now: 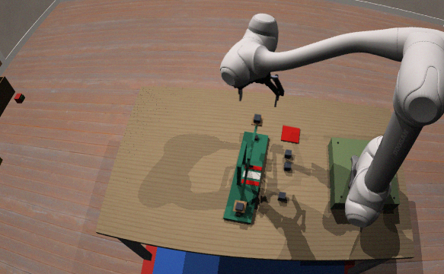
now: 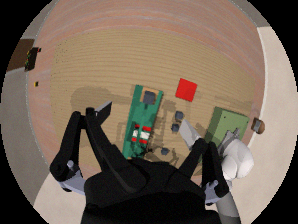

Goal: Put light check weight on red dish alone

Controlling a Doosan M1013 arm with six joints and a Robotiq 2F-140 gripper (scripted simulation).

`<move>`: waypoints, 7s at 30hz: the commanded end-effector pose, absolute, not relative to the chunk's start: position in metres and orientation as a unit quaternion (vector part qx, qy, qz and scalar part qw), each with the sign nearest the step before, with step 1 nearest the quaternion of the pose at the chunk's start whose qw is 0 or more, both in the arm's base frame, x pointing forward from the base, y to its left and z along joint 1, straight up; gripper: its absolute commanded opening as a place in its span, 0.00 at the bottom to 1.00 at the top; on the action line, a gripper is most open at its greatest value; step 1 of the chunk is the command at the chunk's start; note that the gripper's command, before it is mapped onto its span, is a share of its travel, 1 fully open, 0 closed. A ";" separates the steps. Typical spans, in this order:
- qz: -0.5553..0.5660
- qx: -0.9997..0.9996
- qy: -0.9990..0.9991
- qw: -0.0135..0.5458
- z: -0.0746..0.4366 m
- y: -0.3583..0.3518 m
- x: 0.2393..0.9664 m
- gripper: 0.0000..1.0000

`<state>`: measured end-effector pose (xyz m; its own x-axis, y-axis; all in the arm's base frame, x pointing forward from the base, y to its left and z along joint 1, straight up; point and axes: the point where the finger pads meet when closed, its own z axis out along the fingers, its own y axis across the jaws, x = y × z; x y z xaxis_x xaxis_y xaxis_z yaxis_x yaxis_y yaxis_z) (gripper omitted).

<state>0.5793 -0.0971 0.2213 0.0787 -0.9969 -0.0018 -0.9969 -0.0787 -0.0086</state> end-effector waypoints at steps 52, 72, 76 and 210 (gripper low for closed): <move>-0.001 -0.733 0.680 0.002 0.226 -0.030 0.401 1.00; -0.001 -0.733 0.680 0.002 0.226 -0.030 0.401 1.00; -0.001 -0.733 0.680 0.002 0.226 -0.030 0.401 1.00; -0.001 -0.734 0.679 0.002 0.185 -0.110 0.579 0.35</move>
<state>0.5761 -0.1109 0.1871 0.0812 -0.9967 -0.0043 -0.9967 -0.0812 0.0011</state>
